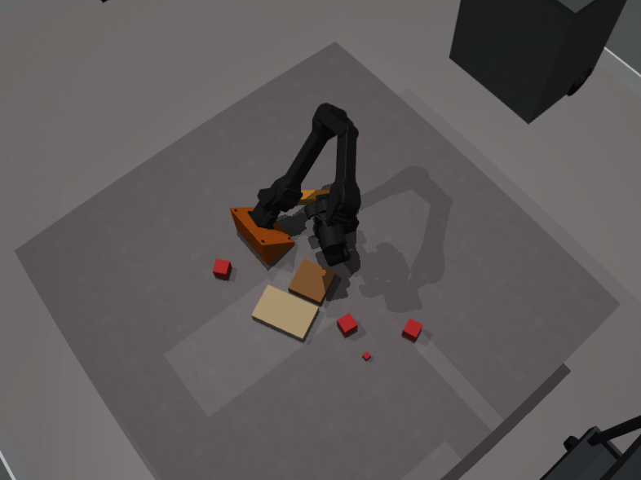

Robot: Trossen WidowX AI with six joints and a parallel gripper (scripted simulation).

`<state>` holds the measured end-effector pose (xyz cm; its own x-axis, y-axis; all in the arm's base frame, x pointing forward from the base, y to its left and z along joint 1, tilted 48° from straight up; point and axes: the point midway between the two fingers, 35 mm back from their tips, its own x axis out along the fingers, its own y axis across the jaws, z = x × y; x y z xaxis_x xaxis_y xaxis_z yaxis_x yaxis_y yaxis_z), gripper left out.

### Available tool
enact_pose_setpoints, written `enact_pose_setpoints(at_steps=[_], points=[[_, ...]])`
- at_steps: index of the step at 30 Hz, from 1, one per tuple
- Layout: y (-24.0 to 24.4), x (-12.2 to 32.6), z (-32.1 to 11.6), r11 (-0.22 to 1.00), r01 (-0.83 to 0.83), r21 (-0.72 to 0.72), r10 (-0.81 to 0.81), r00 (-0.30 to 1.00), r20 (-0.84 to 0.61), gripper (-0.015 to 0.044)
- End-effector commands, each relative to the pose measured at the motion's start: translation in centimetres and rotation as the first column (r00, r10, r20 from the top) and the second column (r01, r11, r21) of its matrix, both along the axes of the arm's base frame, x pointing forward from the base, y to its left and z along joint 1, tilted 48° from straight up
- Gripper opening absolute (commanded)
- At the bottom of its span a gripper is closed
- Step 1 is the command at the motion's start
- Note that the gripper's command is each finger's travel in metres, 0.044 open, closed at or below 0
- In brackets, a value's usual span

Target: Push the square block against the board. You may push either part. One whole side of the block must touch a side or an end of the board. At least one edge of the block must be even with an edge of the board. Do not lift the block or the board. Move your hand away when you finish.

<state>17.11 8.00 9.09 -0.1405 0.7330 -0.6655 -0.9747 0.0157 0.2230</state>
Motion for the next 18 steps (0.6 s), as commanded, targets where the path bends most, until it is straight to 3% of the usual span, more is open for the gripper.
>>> enact_pose_setpoints(at_steps=[1,18], points=[[-0.12,0.15,-0.11,0.996,0.088,-0.026,-0.090,0.991,-0.095,0.0000],[-0.38,0.43,-0.46,0.884,0.414,-0.217,-0.467,0.756,-0.458,0.0000]])
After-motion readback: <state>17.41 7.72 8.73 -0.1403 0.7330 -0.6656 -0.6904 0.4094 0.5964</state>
